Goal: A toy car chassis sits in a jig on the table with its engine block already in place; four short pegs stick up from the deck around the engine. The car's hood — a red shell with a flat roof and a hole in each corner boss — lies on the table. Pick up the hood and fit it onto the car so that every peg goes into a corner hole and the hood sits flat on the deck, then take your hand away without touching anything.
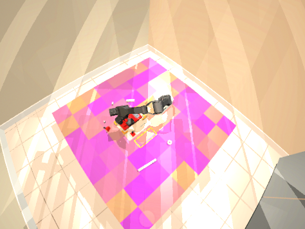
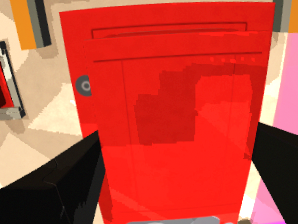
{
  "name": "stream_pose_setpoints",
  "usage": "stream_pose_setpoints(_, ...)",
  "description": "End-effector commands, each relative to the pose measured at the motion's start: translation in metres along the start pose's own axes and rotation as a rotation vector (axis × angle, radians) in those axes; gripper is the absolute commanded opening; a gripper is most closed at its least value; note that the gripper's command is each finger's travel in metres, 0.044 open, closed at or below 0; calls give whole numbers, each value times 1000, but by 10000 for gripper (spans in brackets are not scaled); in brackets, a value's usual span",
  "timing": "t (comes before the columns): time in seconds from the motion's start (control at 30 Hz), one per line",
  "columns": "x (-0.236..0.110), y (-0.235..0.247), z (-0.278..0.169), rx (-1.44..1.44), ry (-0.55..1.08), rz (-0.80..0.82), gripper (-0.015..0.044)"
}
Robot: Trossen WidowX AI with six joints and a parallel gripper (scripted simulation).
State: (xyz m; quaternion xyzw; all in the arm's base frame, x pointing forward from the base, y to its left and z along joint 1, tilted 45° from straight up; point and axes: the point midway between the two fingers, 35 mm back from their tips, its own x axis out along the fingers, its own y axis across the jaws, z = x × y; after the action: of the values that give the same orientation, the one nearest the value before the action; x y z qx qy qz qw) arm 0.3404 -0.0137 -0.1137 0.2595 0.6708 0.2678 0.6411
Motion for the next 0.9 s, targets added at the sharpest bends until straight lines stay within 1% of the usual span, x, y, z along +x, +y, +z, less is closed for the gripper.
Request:
stream_pose_setpoints(0.0,0,0,0,1,0,1,0)
stream_pose_setpoints(0.1,-1,0,0,0,0,0,0)
stream_pose_setpoints(0.67,0,0,0,0,0,0,440)
stream_pose_setpoints(0.77,-5,0,0,0,0,-1,440)
stream_pose_setpoints(0.87,-24,-1,2,1,-2,-2,440)
